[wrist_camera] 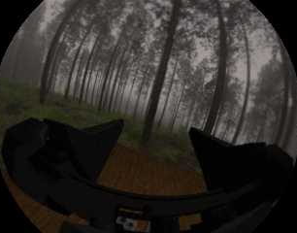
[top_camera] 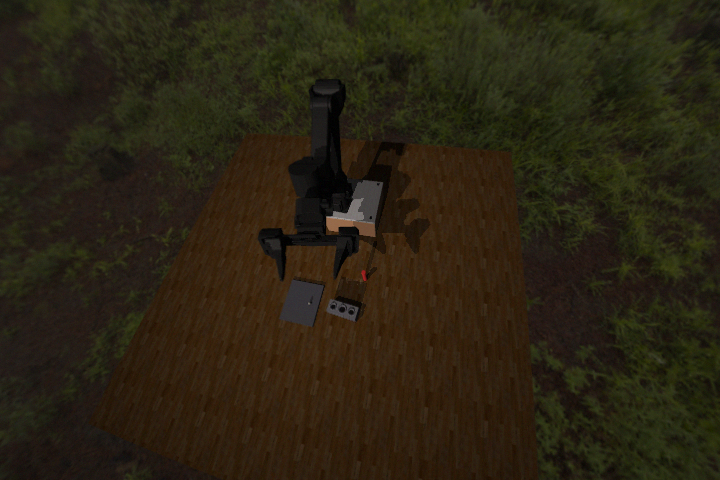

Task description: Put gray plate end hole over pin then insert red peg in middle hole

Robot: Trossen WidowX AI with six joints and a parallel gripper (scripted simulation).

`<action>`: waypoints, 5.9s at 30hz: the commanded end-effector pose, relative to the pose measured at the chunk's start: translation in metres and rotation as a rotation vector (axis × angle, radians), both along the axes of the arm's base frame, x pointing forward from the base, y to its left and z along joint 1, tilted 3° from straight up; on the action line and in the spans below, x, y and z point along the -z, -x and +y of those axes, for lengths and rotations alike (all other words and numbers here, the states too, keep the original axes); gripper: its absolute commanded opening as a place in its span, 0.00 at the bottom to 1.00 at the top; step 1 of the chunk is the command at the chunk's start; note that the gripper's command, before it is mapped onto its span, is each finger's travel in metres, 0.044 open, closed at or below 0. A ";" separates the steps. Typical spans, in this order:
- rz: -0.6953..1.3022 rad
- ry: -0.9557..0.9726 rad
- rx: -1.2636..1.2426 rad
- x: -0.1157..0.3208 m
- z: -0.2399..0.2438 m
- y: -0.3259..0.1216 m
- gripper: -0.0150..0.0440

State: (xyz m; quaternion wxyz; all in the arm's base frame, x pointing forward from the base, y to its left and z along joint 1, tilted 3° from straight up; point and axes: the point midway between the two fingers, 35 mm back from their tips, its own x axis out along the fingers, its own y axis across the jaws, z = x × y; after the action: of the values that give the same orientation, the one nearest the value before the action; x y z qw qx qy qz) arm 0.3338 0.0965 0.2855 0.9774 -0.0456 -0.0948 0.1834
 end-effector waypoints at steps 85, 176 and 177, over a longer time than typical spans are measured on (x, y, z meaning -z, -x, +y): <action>1.115 1.400 -0.796 0.346 0.018 -0.009 1.00; 1.086 1.428 -0.827 0.245 -0.022 -0.019 0.25; 1.084 1.430 -0.829 0.246 -0.025 -0.020 0.25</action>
State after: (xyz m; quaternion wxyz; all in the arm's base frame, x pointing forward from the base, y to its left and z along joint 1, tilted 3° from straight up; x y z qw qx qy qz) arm 0.3524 0.0792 0.0442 0.4934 -0.4954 0.4913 0.5195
